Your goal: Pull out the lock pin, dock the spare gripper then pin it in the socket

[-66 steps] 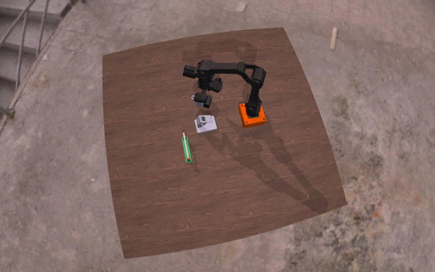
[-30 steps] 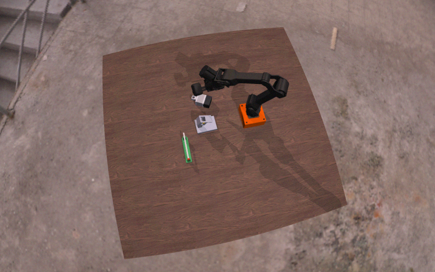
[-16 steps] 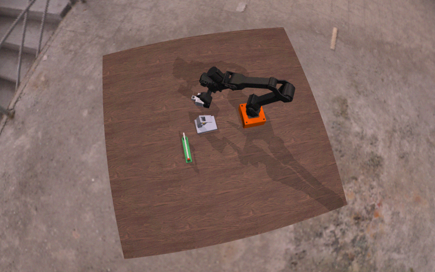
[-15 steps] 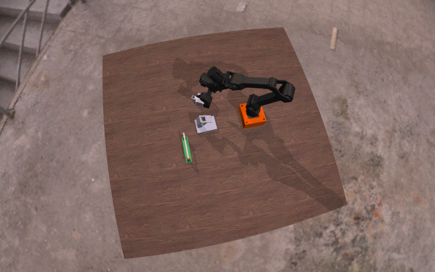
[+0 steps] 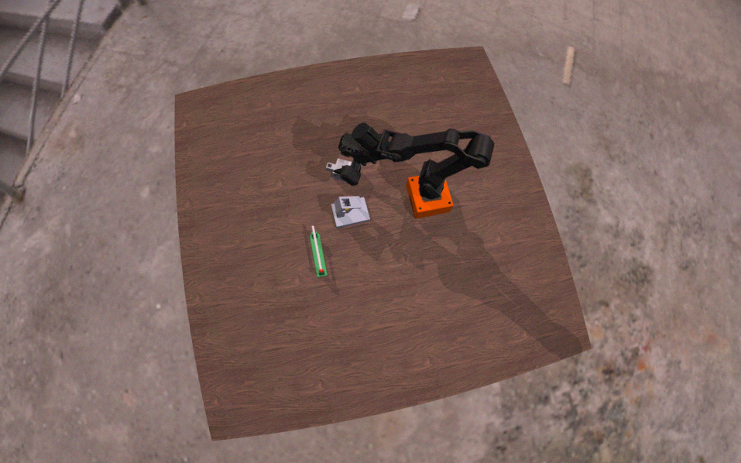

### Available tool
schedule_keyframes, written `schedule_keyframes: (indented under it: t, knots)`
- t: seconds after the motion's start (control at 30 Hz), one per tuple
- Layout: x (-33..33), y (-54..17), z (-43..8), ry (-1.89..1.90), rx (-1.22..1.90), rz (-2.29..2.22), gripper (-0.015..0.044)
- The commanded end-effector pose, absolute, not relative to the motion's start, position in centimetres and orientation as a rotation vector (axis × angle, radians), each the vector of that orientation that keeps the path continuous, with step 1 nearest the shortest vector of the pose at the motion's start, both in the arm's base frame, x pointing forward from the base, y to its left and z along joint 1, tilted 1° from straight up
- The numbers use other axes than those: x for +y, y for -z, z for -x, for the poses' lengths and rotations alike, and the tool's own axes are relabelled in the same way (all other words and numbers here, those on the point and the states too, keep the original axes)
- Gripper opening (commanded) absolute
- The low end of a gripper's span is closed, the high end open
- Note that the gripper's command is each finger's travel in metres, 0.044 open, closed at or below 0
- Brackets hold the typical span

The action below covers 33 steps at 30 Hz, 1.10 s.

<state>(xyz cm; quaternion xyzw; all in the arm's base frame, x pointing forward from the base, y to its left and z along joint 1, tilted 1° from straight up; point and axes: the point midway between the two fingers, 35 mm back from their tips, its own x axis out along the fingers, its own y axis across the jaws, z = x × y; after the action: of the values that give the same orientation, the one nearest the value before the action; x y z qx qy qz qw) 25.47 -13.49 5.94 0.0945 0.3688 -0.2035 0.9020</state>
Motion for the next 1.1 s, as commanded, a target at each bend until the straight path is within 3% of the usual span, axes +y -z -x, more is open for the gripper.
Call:
schedule_keyframes:
  t: [0.0,1.07]
  knots:
    - [-13.4,-4.1,-25.2,0.424,0.764,-0.194,0.044]
    - [-13.4,0.8,-25.5,0.424,0.765,-0.194,0.044]
